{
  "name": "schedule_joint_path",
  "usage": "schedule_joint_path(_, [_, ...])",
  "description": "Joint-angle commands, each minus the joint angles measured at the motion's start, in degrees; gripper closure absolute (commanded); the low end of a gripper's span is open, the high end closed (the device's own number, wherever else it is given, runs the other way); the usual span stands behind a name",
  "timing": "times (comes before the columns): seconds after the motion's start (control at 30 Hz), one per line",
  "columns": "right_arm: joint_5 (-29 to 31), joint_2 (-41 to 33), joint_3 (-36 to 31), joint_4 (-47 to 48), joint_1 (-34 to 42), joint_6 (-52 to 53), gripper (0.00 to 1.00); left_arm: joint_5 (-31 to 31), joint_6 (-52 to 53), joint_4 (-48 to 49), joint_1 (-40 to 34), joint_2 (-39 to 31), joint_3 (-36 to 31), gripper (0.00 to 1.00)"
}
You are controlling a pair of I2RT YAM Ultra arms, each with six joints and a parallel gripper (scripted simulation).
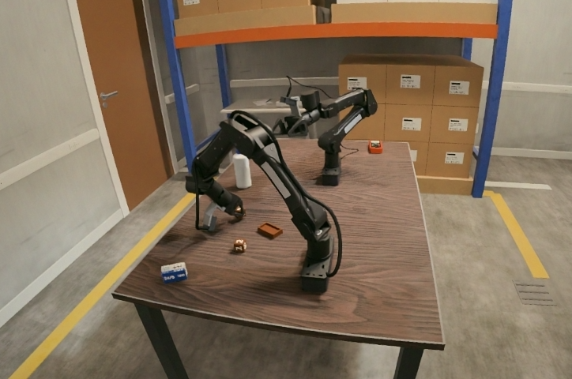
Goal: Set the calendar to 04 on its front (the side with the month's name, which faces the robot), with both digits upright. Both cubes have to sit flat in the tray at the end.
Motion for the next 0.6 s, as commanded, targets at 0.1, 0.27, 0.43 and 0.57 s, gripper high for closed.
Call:
schedule_joint_path(0.1, [-0.2, -0.8, 0.5, 0.5, -0.1, -0.2, 0.00, 0.7, 0.4, 0.9, -0.1, 0.9, 0.7, 0.74])
schedule_joint_path(0.27, [-0.2, -0.8, 0.5, 0.5, -0.1, -0.2, 0.00, 0.7, 0.6, 1.4, 0.0, 1.1, 0.5, 0.74])
schedule_joint_path(0.43, [-0.2, -0.8, 0.5, 0.5, -0.1, -0.2, 0.00, 0.7, 0.6, 1.7, 0.1, 1.4, 0.5, 0.74])
schedule_joint_path(0.57, [-0.2, -0.8, 0.5, 0.5, -0.1, -0.2, 0.00, 0.7, 0.5, 2.2, 0.1, 1.7, 0.3, 0.74])
